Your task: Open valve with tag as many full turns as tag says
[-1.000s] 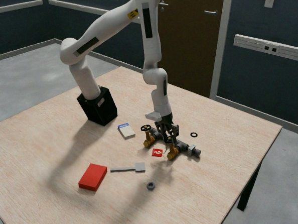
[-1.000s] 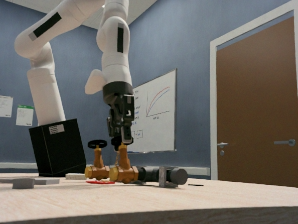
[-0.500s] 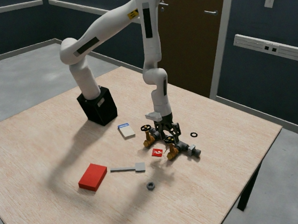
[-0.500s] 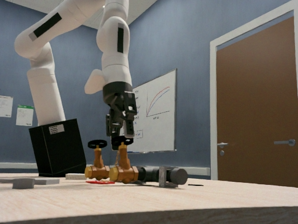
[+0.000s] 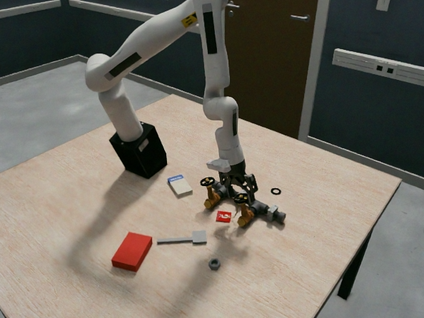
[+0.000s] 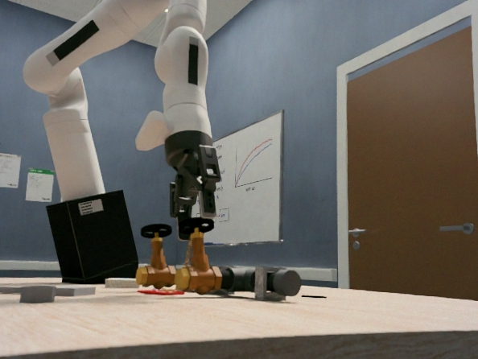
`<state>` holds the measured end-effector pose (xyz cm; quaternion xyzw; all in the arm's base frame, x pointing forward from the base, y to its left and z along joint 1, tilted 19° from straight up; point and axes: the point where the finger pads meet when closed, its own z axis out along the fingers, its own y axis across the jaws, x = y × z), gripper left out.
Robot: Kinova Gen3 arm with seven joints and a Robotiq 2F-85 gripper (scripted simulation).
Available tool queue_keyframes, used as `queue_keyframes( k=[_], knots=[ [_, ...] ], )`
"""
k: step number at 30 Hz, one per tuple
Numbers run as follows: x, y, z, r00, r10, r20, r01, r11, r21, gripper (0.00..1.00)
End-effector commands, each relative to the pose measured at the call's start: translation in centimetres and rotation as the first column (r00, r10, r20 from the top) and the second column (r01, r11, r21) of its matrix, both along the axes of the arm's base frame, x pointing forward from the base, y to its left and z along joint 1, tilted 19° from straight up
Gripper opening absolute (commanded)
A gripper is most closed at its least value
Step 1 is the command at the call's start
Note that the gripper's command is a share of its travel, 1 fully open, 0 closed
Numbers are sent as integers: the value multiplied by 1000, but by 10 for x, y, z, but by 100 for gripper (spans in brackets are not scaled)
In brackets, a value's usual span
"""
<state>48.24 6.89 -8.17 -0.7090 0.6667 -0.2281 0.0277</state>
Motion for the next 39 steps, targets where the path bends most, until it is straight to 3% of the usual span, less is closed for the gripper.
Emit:
queue_keyframes(
  k=[1,14,24,29,31,35,39],
  knots=[
    [0,1,1,1000,0,1,0,1000,1,100],
    [0,1,1,999,-46,15,46,999,20,100],
    [0,1,1,949,-306,71,295,946,136,100],
    [0,1,1,848,-522,94,488,837,247,100],
    [0,1,1,848,-522,94,488,837,247,100],
    [0,1,1,703,-705,90,639,683,353,100],
    [0,1,1,504,-862,55,752,470,462,100]
  ],
)
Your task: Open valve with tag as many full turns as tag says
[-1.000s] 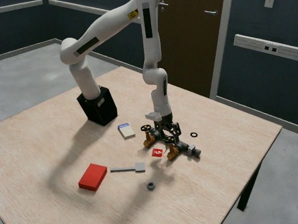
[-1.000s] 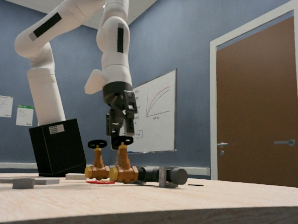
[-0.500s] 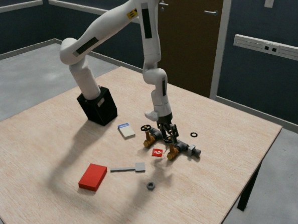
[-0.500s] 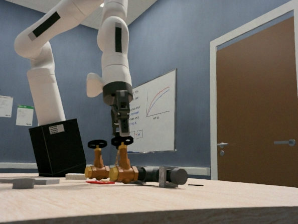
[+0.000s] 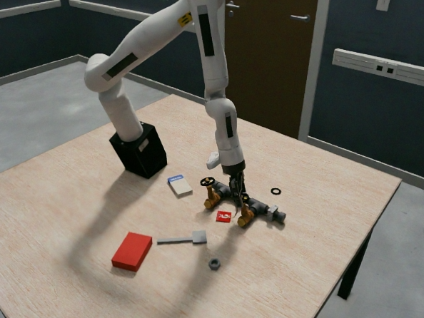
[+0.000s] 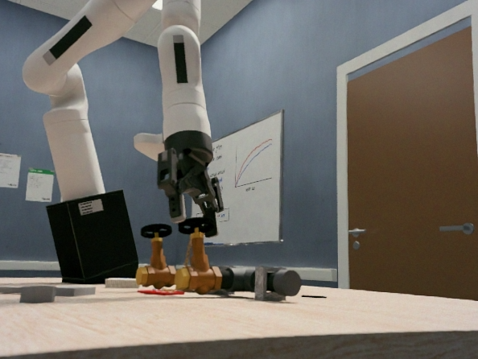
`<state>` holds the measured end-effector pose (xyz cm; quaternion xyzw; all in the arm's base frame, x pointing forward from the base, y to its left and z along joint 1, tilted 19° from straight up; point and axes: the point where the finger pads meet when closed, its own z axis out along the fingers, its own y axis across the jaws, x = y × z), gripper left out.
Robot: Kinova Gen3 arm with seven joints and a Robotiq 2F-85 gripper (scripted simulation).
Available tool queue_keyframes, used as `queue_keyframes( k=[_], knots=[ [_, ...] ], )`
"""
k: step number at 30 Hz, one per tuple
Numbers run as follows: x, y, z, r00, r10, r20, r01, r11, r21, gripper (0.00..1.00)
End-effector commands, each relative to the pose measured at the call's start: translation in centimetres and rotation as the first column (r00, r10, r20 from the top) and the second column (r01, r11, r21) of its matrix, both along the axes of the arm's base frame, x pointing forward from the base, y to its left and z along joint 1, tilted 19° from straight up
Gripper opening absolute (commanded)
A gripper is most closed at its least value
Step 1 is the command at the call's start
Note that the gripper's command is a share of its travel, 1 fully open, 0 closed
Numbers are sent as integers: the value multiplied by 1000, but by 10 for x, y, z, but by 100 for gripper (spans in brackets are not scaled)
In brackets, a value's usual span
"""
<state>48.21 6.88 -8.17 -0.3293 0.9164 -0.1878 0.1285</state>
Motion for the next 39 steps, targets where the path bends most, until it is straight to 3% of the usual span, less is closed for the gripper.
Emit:
queue_keyframes(
  k=[1,7,9,18,24,26,32,39],
  knots=[
    [1,1,1,971,-230,59,224,970,95,100],
    [1,1,1,803,-589,97,546,790,278,100],
    [1,1,1,803,-589,97,546,790,278,100],
    [1,1,1,357,-934,18,795,314,519,100],
    [1,1,1,77,-994,-77,794,14,608,100],
    [1,1,1,77,-994,-77,794,14,608,100],
    [1,1,1,-119,-980,-160,738,-195,646,100],
    [1,1,1,-229,-949,-214,683,-314,659,100]
  ],
)
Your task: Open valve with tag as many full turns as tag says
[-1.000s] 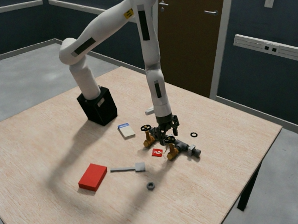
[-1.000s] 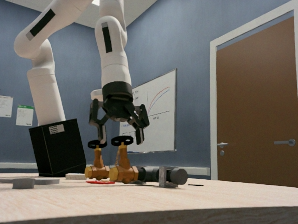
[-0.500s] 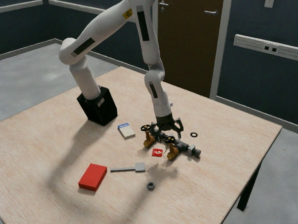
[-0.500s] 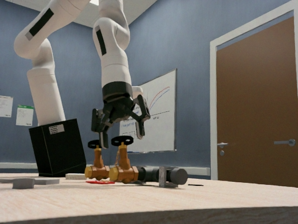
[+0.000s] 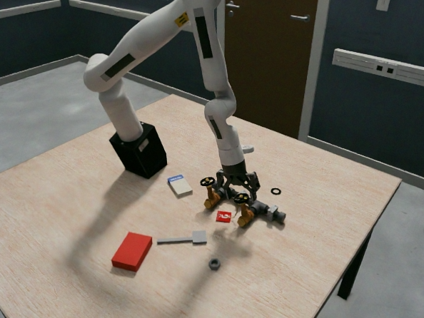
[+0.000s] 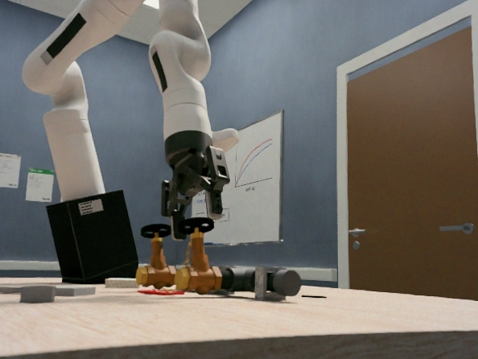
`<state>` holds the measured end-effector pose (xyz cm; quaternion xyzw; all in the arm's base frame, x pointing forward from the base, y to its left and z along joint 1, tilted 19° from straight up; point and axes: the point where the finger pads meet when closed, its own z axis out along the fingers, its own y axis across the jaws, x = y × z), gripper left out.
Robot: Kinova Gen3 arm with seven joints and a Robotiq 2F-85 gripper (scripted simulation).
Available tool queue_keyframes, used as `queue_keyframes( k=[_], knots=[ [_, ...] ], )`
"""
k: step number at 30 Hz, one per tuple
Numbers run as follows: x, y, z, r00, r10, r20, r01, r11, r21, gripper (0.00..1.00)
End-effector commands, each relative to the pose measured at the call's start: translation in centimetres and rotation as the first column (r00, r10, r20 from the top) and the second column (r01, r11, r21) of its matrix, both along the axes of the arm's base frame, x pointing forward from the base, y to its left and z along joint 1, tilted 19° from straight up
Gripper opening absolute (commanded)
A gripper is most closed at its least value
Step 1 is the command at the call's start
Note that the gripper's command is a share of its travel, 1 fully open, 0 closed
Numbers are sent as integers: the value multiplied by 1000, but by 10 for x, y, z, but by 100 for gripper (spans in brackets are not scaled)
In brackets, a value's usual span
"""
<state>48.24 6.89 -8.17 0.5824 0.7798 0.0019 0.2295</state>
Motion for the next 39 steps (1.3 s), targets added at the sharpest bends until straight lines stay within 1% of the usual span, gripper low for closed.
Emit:
queue_keyframes(
  k=[1,10,11,39],
  knots=[
    [1,1,1,1000,-28,10,28,1000,12,100],
    [1,1,1,999,-46,15,46,999,19,100],
    [1,1,1,999,-46,15,46,999,19,59],
    [1,1,1,999,-43,14,43,999,18,59]
  ],
)
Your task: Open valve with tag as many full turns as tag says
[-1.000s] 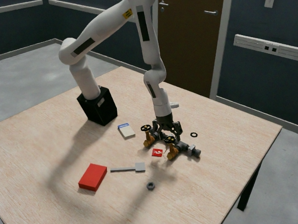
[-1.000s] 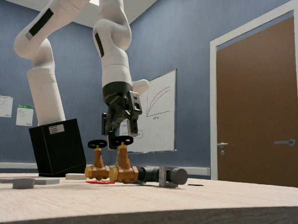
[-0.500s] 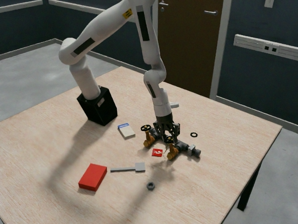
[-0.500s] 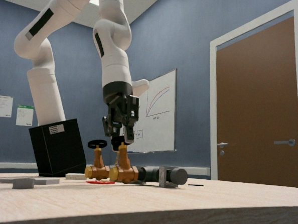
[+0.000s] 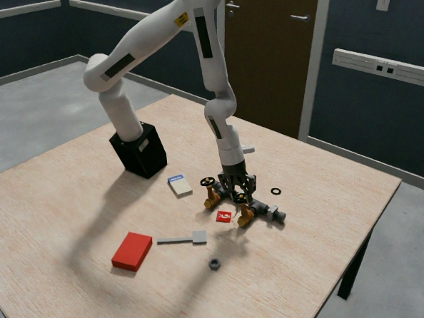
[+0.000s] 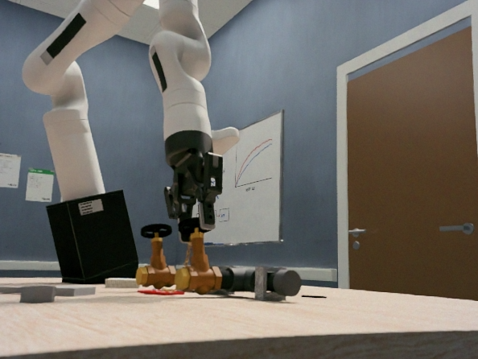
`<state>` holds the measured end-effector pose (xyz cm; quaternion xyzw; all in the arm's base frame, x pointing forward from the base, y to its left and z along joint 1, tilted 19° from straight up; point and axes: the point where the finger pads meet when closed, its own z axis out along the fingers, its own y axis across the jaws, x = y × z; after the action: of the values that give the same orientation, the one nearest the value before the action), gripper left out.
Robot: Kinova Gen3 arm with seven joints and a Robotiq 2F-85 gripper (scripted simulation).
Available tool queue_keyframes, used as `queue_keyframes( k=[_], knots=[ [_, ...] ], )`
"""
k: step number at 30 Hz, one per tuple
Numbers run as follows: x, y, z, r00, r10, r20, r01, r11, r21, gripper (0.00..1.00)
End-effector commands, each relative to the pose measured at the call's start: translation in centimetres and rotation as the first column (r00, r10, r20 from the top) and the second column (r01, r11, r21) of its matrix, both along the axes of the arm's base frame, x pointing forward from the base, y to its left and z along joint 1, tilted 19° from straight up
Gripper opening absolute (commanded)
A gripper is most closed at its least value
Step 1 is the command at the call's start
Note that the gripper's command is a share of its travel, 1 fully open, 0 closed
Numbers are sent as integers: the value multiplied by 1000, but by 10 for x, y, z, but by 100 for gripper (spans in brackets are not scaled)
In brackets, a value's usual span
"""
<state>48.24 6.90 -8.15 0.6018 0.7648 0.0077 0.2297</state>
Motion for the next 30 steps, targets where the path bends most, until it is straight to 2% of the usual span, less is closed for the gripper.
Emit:
queue_keyframes(
  k=[1,8,14,16,19,25,30],
  knots=[
    [0,0,0,1000,5,0,-5,1000,-1,59],
    [0,0,0,998,67,-19,-67,997,-26,59],
    [0,0,0,978,197,-66,-202,977,-74,59],
    [0,0,0,978,197,-66,-202,977,-74,59],
    [0,0,0,952,289,-103,-299,948,-105,59],
    [0,0,0,839,502,-212,-537,827,-165,59],
    [0,0,0,663,670,-333,-744,640,-194,59]
  ],
)
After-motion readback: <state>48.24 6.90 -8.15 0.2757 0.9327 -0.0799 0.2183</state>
